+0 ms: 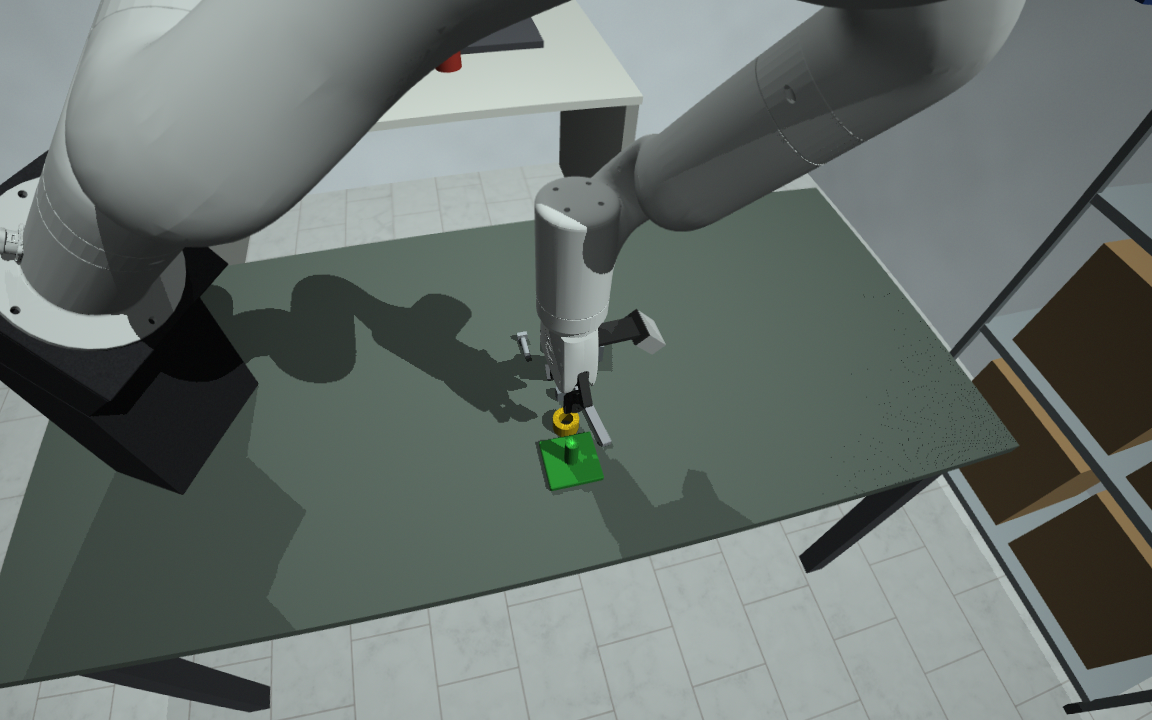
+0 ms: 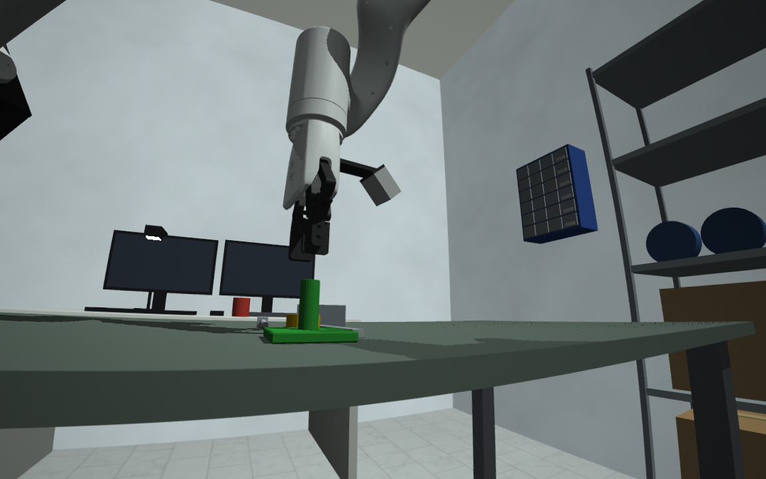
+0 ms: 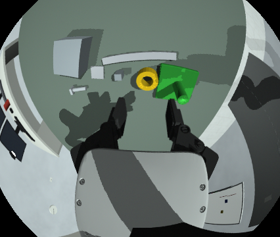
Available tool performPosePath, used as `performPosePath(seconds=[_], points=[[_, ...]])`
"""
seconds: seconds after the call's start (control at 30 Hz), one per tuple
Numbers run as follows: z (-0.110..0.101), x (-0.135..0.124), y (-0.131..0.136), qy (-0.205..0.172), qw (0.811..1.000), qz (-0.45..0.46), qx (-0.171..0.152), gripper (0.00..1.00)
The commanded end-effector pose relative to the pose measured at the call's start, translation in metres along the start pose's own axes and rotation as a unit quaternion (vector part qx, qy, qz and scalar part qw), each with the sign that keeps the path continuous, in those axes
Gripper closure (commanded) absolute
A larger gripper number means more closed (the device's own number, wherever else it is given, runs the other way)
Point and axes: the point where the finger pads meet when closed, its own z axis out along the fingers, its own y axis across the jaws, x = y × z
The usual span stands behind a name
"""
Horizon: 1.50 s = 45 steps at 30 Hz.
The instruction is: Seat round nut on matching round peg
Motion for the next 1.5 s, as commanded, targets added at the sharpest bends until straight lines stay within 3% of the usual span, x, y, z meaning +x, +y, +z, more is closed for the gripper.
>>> performPosePath(seconds=[0.0, 0.6, 1.1, 1.47], points=[[0.0, 0.0, 0.0, 0.0, 1.0, 0.0, 0.0, 0.4], [0.011, 0.001, 0.0, 0.0, 1.0, 0.0, 0.0, 0.4], [0.063, 0.001, 0.0, 0.0, 1.0, 0.0, -0.001, 0.4], [0.079, -0.001, 0.0, 0.0, 1.0, 0.0, 0.0, 0.4]])
